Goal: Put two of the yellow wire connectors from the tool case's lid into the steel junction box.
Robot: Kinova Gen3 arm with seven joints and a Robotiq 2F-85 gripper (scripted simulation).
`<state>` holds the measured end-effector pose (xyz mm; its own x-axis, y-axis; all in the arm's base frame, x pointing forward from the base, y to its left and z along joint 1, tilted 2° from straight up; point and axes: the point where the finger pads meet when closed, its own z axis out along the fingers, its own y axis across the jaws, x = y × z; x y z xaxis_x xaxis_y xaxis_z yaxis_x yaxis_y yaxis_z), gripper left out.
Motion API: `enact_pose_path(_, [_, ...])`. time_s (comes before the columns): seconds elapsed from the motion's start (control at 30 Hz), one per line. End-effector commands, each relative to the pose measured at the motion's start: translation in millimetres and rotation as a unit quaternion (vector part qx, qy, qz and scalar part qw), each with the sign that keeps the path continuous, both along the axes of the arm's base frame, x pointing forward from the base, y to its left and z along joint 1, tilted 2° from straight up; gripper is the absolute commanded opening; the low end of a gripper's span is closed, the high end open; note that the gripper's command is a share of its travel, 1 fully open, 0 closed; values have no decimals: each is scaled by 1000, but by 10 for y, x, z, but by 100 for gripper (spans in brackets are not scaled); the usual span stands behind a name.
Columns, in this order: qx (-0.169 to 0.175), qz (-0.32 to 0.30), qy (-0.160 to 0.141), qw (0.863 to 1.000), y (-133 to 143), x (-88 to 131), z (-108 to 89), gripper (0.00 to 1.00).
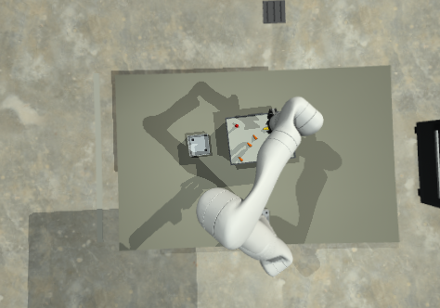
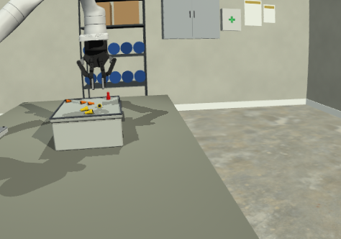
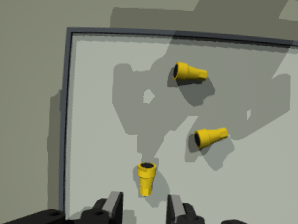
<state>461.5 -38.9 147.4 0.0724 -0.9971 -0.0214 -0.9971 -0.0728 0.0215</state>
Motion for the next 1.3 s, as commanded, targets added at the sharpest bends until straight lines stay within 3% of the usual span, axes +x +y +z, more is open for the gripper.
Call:
enact_pose_path(0.0, [-2, -3, 1, 1000, -36, 0, -42, 36])
enact_pose_path(0.2, [-3, -3, 1, 1000, -36, 1, -407, 36])
enact_pose_path(1.27, [-3, -3, 1, 1000, -36, 1, -412, 36])
